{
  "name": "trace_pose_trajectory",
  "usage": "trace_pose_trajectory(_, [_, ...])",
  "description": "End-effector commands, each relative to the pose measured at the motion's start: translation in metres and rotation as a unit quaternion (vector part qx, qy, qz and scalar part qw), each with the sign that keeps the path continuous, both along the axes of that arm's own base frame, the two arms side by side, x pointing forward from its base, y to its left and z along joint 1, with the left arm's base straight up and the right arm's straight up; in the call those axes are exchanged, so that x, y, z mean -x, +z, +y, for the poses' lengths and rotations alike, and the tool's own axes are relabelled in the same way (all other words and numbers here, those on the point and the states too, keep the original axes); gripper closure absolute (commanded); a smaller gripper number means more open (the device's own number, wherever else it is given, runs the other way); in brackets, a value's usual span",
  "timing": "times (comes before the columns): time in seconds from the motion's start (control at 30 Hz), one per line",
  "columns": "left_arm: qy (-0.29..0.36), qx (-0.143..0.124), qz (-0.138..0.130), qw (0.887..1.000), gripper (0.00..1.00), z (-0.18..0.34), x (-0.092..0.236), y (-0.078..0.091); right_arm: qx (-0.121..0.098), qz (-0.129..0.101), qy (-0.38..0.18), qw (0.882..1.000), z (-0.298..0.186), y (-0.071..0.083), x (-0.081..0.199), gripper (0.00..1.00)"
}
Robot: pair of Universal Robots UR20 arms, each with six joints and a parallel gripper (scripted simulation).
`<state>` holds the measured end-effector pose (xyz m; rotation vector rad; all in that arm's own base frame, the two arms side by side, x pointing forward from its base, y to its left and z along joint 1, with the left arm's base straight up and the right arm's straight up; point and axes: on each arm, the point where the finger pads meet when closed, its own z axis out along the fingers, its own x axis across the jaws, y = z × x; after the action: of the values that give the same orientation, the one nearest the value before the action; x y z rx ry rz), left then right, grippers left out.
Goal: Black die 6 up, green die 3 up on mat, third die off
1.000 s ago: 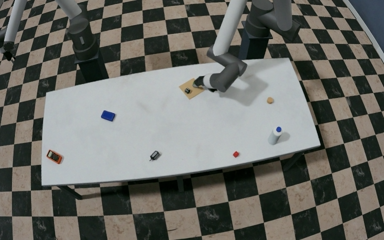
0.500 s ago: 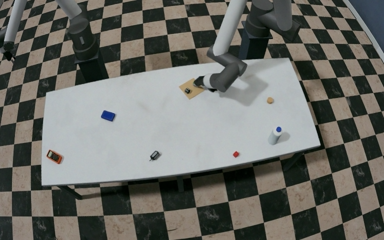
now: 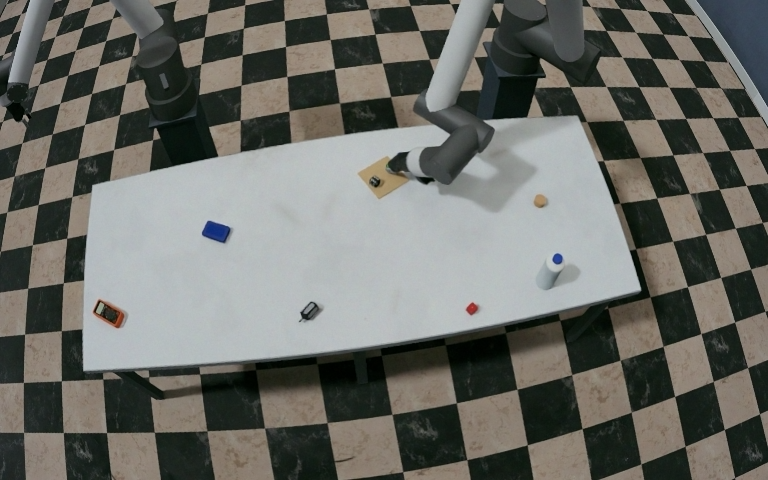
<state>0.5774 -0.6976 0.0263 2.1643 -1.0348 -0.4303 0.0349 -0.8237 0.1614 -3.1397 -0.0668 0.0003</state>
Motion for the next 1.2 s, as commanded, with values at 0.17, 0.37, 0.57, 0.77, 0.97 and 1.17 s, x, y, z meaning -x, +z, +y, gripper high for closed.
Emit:
trace_pose_trajectory(0.17, [0.000,0.001,0.000,1.000,0.43,0.000,0.000,0.001,0.001,0.000,0.000,1.000,0.000,0.001,0.000,0.00])
trace_pose_trajectory(0.37, [0.000,0.001,0.000,1.000,0.43,0.000,0.000,0.012,0.001,0.000,0.000,1.000,0.000,0.001,0.000,0.00])
trace_pose_trajectory(0.57, [0.000,0.001,0.000,1.000,0.43,0.000,0.000,0.027,0.001,0.000,0.000,1.000,0.000,0.001,0.000,0.00])
trace_pose_trajectory(0.77, [0.000,0.001,0.000,1.000,0.43,0.000,0.000,0.052,0.001,0.000,0.000,1.000,0.000,0.001,0.000,0.00])
trace_pose_trajectory(0.97, [0.000,0.001,0.000,1.000,0.43,0.000,0.000,0.068,0.001,0.000,0.000,1.000,0.000,0.001,0.000,0.00])
trace_pose_trajectory(1.17, [0.000,0.001,0.000,1.000,0.43,0.000,0.000,0.071,0.001,0.000,0.000,1.000,0.000,0.001,0.000,0.00])
